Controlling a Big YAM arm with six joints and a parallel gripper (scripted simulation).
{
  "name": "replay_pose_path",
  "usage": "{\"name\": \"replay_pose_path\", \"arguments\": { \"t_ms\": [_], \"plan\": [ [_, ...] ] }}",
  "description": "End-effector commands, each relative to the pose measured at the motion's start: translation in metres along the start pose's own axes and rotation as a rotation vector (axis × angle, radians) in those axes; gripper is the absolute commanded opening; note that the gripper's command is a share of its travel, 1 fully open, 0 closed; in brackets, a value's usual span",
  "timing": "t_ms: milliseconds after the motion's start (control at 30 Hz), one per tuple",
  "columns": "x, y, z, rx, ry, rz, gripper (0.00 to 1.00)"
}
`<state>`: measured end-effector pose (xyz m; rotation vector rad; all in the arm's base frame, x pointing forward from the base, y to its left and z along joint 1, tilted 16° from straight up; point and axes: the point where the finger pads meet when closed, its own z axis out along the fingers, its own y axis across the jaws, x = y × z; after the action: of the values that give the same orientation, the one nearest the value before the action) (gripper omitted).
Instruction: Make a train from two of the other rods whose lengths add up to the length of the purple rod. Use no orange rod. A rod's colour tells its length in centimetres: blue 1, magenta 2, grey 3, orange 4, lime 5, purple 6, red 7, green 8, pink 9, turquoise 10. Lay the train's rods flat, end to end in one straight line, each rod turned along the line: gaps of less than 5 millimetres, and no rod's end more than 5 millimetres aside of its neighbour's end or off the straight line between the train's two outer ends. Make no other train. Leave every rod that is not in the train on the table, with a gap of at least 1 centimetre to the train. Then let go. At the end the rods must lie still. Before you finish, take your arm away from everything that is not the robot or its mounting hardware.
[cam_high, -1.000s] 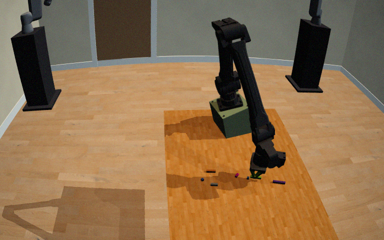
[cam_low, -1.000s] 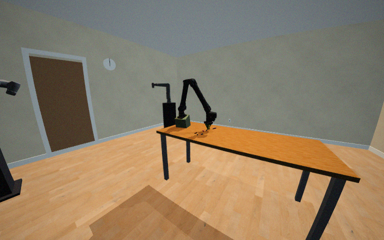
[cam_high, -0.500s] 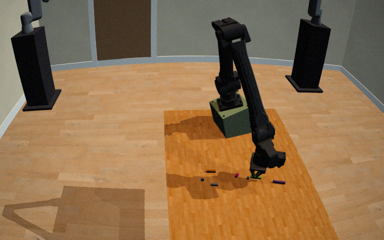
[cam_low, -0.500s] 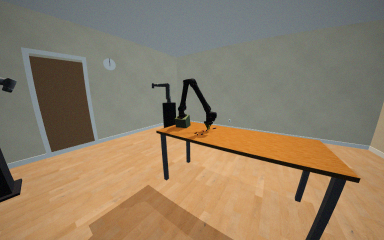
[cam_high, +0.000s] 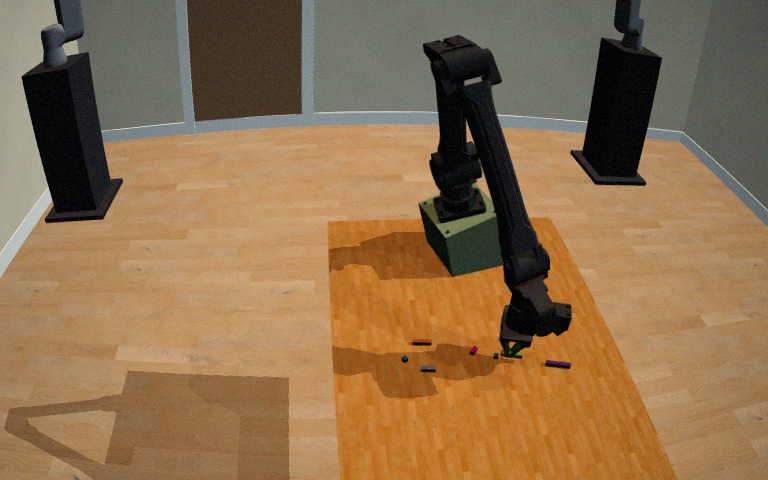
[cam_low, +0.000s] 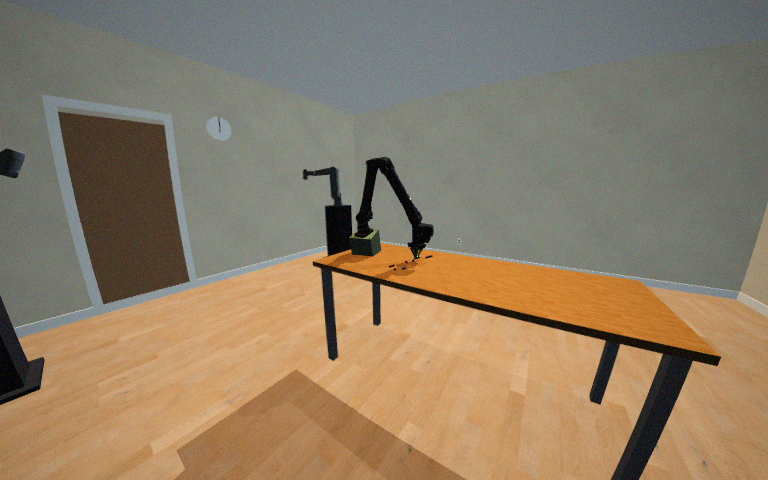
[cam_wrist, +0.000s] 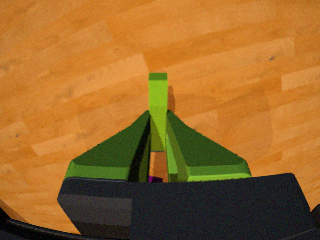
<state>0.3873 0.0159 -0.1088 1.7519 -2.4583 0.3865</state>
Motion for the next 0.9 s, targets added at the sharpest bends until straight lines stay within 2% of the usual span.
{"name": "replay_pose_path", "arguments": {
  "t_ms": [0,867],
  "plan": [
    [-0.0014,-0.0035,-0.007,0.016,-0.013,-0.014,0.04],
    [-0.0005,-0.0061,-0.0074,0.024,-0.017,-0.012,0.04]
  ]
}}
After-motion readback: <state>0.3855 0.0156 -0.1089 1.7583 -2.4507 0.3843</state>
